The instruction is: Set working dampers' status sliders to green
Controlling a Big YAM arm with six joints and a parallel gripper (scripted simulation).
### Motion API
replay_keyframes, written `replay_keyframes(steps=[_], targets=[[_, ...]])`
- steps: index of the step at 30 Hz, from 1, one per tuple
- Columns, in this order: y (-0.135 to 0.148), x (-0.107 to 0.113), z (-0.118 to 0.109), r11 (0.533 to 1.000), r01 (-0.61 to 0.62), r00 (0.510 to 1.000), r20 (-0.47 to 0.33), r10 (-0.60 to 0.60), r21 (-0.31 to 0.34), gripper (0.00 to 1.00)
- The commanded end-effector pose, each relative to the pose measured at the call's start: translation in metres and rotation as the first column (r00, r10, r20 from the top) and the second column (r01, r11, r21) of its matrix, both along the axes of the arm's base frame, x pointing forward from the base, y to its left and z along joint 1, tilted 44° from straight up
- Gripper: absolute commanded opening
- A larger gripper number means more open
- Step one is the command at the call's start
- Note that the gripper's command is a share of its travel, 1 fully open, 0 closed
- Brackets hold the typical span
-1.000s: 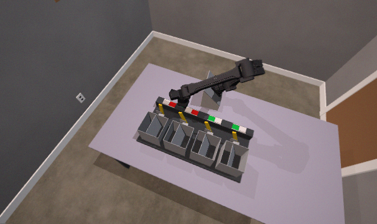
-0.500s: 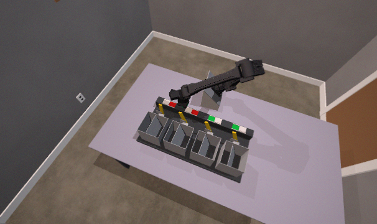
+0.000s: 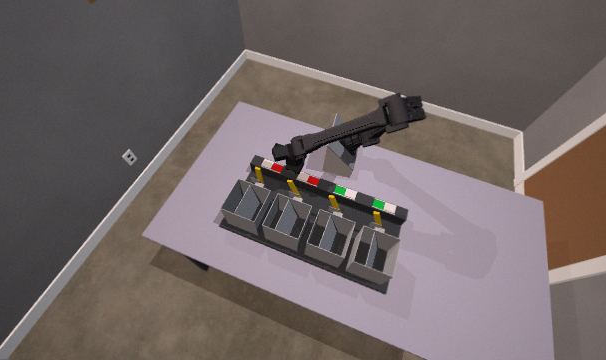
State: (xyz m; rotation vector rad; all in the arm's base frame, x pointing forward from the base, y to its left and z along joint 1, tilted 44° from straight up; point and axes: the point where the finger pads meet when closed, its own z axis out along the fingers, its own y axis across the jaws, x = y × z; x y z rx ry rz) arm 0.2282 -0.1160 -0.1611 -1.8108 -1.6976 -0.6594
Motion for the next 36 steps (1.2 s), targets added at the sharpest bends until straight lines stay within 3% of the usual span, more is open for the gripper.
replay_keyframes(steps=[1,36], targets=[[0.0,0.007,0.001,1.0,-0.005,1.0,0.004,0.005,-0.013,0.0],[0.01,0.0,-0.008,1.0,-0.004,1.0,-0.01,0.004,0.003,0.0]])
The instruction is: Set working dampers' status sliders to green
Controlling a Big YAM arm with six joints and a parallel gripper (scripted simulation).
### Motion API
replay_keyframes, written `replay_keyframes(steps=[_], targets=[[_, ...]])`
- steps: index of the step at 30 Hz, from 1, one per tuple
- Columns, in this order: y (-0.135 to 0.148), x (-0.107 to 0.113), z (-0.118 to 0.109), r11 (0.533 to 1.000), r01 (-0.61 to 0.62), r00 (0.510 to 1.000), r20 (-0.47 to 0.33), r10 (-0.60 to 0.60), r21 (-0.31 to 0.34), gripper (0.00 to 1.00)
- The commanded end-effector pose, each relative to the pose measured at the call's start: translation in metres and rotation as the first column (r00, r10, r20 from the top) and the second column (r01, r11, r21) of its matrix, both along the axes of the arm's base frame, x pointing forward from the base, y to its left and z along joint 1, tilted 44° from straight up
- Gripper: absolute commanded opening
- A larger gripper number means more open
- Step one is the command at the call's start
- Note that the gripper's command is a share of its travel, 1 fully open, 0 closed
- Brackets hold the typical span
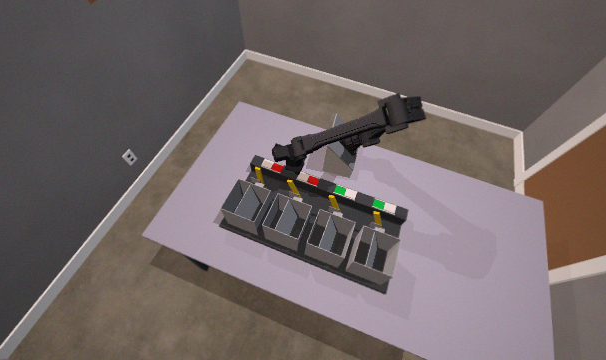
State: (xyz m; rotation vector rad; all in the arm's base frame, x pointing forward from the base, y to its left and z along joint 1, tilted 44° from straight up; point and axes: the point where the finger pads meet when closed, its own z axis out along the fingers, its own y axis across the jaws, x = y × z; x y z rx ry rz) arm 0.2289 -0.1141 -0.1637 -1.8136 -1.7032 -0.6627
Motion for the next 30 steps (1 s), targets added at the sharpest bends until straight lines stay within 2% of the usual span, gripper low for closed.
replay_keyframes(steps=[1,30], targets=[[0.0091,-0.0005,-0.006,1.0,-0.005,1.0,-0.015,0.005,0.006,0.0],[0.0117,0.0001,-0.0079,1.0,-0.005,1.0,-0.015,0.005,0.005,0.0]])
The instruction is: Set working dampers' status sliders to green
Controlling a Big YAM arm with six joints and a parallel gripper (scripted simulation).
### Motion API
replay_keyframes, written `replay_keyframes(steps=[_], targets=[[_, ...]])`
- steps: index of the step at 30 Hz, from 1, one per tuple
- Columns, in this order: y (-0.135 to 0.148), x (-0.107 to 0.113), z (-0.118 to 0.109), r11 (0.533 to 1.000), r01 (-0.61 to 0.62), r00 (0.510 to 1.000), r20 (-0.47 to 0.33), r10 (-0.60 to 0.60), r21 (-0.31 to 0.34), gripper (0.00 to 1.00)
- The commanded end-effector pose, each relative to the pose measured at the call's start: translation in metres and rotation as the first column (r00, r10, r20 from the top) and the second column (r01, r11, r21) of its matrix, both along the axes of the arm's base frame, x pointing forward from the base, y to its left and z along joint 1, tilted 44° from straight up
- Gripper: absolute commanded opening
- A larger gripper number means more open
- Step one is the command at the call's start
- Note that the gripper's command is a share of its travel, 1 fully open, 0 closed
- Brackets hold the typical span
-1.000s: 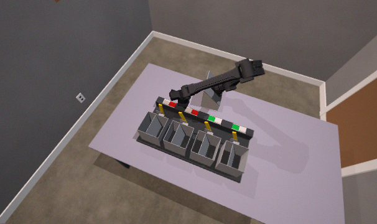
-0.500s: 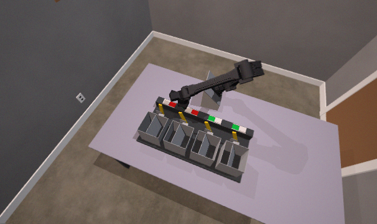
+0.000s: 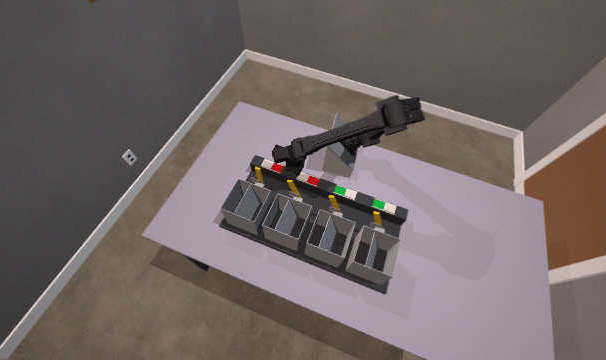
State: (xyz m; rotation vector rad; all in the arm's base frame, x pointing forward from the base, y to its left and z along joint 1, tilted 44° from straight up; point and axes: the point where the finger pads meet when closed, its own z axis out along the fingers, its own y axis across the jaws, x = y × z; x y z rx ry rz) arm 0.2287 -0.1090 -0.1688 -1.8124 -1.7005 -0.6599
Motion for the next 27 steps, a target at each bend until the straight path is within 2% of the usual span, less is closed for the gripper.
replay_keyframes(steps=[1,27], targets=[[0.0066,0.0002,-0.0028,1.0,-0.005,1.0,-0.011,0.005,0.004,0.0],[0.0052,0.0037,0.0029,1.0,-0.005,1.0,0.0,0.005,-0.007,0.0]])
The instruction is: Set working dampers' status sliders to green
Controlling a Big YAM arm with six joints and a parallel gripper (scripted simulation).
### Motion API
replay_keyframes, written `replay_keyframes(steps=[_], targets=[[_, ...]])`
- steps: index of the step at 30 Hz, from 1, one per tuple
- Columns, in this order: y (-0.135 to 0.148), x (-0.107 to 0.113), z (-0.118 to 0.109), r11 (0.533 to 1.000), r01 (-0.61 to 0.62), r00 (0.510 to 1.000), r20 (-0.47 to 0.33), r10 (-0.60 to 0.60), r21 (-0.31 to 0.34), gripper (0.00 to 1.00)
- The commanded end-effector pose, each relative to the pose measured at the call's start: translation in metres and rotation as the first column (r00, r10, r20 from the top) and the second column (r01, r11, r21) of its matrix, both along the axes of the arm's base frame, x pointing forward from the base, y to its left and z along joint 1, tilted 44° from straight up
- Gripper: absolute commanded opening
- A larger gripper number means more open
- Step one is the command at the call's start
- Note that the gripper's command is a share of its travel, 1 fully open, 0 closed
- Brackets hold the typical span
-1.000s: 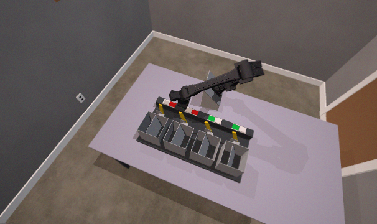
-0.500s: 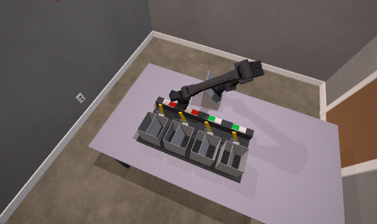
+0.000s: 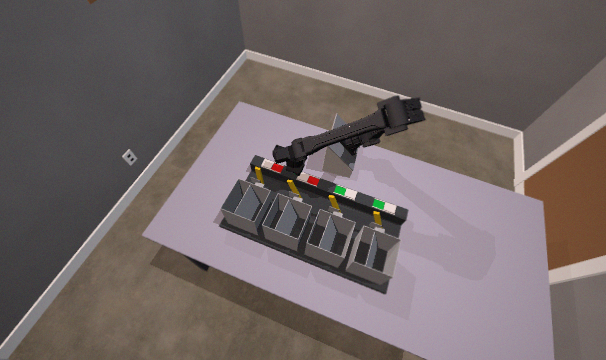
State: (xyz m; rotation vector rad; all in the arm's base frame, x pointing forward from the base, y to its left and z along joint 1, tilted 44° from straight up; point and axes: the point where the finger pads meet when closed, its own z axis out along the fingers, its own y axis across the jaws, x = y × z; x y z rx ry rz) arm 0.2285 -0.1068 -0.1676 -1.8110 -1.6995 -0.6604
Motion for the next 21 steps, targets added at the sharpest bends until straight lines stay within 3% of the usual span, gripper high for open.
replay_keyframes(steps=[1,21], targets=[[0.0034,0.0038,0.0016,1.0,-0.005,1.0,0.0,0.005,-0.008,0.0],[0.0081,0.0035,0.0055,1.0,-0.004,1.0,-0.002,0.004,-0.005,0.0]])
